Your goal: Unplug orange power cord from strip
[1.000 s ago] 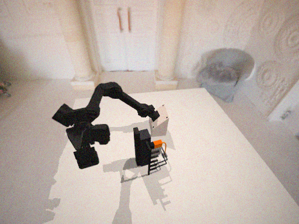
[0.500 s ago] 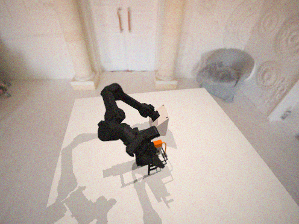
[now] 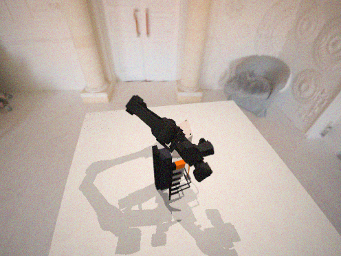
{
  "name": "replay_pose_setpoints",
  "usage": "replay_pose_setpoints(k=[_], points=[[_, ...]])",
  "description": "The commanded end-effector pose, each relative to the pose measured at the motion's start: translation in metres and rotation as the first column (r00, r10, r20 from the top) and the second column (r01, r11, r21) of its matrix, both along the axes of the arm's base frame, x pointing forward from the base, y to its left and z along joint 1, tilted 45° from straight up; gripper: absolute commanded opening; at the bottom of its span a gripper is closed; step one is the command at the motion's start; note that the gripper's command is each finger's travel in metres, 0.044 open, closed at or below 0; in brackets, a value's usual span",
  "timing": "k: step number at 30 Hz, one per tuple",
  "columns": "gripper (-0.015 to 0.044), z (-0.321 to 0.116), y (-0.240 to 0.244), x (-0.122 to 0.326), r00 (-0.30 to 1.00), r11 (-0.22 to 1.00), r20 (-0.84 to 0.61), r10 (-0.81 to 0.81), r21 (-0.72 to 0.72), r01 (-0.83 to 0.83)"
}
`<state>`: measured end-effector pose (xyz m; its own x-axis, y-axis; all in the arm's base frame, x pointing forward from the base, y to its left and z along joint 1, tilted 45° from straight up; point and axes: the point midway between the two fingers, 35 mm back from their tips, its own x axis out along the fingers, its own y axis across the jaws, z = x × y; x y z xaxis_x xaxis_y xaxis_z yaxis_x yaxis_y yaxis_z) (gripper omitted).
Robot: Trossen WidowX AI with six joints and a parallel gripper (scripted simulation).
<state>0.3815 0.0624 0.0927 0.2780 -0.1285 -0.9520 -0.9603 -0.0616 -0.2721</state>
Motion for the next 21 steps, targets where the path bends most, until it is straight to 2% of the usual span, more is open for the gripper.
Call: replay_pose_setpoints(k=[1,6,9,21], points=[[0.016,-0.025,-0.009,-0.04,0.985,0.986,-0.135,-0.108,-0.144,0.088],[0.016,-0.04,-0.027,-0.102,0.936,0.885,-0.267,-0.23,-0.457,0.087],[0.016,-0.037,-0.035,-0.122,0.922,0.812,-0.294,-0.252,-0.583,0.036],[0.016,-0.034,-0.038,-0.122,0.921,0.805,-0.296,-0.253,-0.593,0.031]])
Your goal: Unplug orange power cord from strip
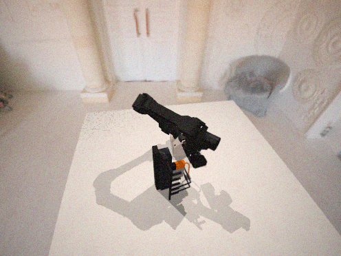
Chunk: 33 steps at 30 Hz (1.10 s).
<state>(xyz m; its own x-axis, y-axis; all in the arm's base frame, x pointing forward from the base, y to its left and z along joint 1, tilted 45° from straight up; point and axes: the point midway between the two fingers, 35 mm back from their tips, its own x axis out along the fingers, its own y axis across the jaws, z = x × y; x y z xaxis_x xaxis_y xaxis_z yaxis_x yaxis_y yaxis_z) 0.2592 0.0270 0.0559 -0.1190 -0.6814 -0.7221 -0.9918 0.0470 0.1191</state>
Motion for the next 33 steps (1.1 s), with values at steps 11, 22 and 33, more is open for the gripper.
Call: replay_pose_setpoints(k=[11,22,33], points=[[0.016,0.015,-0.015,0.001,1.0,1.0,0.002,0.0,-0.005,0.0],[0.016,0.027,-0.028,0.001,1.0,1.0,0.002,0.0,-0.007,0.0],[0.016,0.021,-0.036,0.0,1.0,1.0,0.002,0.0,-0.007,0.0]])
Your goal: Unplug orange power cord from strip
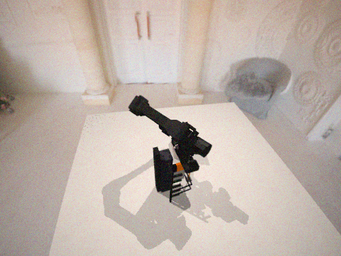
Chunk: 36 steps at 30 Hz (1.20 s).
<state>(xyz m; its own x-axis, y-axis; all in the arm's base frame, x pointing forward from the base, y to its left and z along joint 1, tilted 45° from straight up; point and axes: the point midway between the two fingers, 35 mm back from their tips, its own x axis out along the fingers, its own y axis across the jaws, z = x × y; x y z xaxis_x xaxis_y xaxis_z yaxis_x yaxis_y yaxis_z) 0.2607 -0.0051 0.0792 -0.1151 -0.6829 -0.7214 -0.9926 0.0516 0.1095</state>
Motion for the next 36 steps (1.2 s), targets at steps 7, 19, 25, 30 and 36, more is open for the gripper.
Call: replay_pose_setpoints(k=[7,19,25,30,36], points=[[0.0081,-0.003,-0.004,-0.001,1.0,1.0,-0.003,-0.002,-0.001,0.002],[0.0,-0.004,-0.002,-0.001,1.0,1.0,-0.003,-0.002,-0.001,0.002],[0.0,-0.01,0.004,0.0,1.0,1.0,-0.003,-0.001,0.001,0.001],[0.0,-0.016,0.01,0.0,1.0,1.0,-0.003,0.0,0.002,0.0],[0.0,-0.022,0.018,0.0,1.0,1.0,-0.004,0.001,0.003,-0.001]])
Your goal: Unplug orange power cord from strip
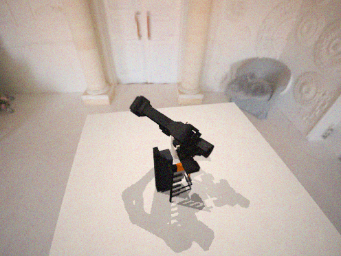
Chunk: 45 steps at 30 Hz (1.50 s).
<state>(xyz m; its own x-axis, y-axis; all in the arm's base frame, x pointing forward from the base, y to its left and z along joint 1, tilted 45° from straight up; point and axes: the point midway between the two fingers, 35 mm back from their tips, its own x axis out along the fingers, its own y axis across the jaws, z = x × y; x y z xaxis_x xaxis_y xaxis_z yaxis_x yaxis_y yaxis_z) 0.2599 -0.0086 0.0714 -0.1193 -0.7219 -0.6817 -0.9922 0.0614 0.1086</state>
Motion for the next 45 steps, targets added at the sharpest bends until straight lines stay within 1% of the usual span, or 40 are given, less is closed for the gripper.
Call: replay_pose_setpoints(k=[1,18,30,33,35,38,45], points=[[0.0,-0.015,0.023,0.001,1.0,0.998,-0.001,0.005,0.059,-0.005],[0.0,-0.031,0.046,-0.003,1.0,0.998,-0.003,0.007,0.059,-0.007],[0.0315,-0.029,0.042,-0.004,1.0,0.998,-0.005,0.008,0.055,-0.007],[0.0394,-0.037,0.054,-0.003,1.0,0.998,-0.004,0.008,0.057,-0.008],[0.044,-0.048,0.072,-0.003,1.0,0.998,-0.004,0.008,0.059,-0.008],[0.044,-0.061,0.092,-0.005,1.0,0.998,-0.004,0.008,0.059,-0.007],[0.044,-0.062,0.094,-0.005,1.0,0.998,-0.004,0.008,0.059,-0.007]])
